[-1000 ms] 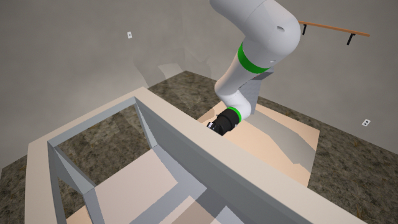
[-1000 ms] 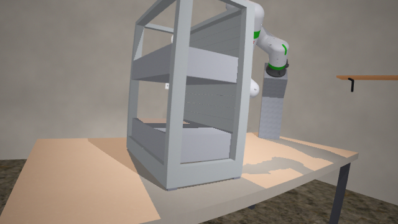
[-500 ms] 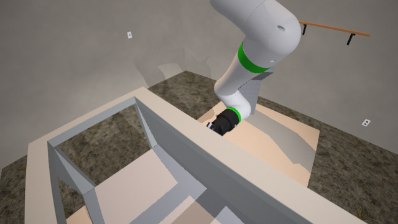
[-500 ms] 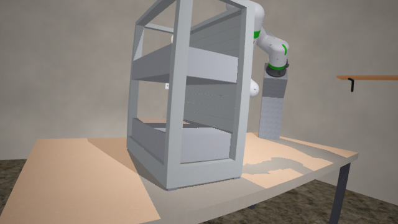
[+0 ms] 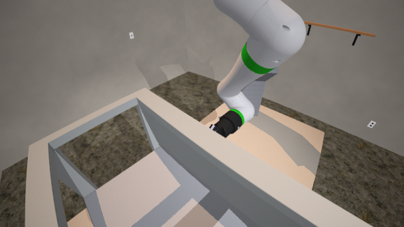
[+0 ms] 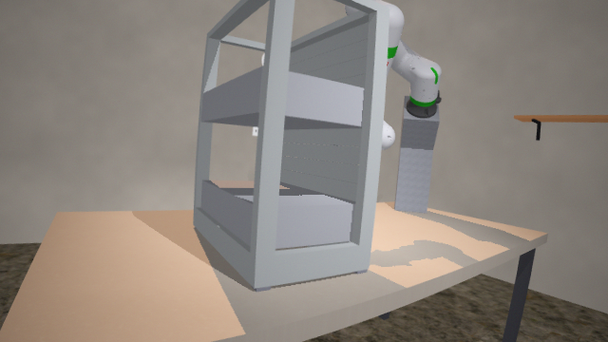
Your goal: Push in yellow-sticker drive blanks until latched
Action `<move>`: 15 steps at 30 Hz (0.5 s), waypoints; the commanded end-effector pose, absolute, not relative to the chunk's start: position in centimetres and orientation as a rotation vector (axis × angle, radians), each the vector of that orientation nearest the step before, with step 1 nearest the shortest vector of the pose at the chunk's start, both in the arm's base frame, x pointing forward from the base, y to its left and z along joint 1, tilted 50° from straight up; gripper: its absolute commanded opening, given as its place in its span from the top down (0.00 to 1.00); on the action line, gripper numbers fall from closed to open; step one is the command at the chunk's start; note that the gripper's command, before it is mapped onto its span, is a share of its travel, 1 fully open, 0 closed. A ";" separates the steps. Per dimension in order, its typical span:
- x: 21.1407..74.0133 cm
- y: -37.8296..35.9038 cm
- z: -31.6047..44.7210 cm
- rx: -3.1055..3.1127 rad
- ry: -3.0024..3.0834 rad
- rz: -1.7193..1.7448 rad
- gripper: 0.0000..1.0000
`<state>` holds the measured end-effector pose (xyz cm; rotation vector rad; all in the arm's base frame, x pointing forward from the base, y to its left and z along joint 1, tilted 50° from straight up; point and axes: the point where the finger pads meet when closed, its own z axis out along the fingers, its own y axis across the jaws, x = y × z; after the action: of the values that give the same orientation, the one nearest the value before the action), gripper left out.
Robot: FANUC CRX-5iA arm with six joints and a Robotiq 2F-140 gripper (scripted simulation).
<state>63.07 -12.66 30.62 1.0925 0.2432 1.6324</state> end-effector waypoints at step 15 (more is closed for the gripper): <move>63.3 -12.8 30.8 1.093 0.243 1.632 1.00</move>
<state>63.30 -12.77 30.78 1.0925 0.2432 1.6325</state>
